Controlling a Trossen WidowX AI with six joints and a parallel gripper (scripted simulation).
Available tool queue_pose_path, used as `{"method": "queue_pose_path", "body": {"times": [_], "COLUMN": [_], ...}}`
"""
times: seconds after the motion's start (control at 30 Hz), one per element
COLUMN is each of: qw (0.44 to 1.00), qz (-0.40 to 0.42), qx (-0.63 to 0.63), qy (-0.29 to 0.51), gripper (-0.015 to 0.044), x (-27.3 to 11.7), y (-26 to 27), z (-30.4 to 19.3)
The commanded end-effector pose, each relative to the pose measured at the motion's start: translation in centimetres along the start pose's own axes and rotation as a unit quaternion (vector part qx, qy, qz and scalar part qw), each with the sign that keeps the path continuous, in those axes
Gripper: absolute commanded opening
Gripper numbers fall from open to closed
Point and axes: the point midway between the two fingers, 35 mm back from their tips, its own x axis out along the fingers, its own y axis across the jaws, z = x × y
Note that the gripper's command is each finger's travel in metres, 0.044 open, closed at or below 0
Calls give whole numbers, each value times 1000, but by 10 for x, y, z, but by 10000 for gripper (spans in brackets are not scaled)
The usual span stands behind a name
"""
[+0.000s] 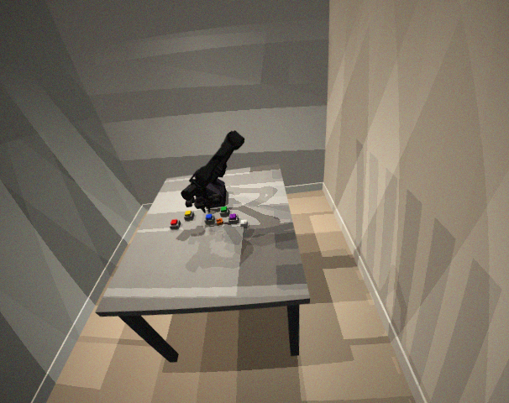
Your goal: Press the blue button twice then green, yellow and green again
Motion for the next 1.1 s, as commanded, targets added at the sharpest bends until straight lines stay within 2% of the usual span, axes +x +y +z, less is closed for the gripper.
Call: {"method": "queue_pose_path", "body": {"times": [0.0,1.07], "qw": [1000,1000], "qz": [2,2], "qx": [2,2], "qy": [-1,-1], "gripper": [20,20], "x": [1,33], "y": [0,1], "z": [0,0]}}
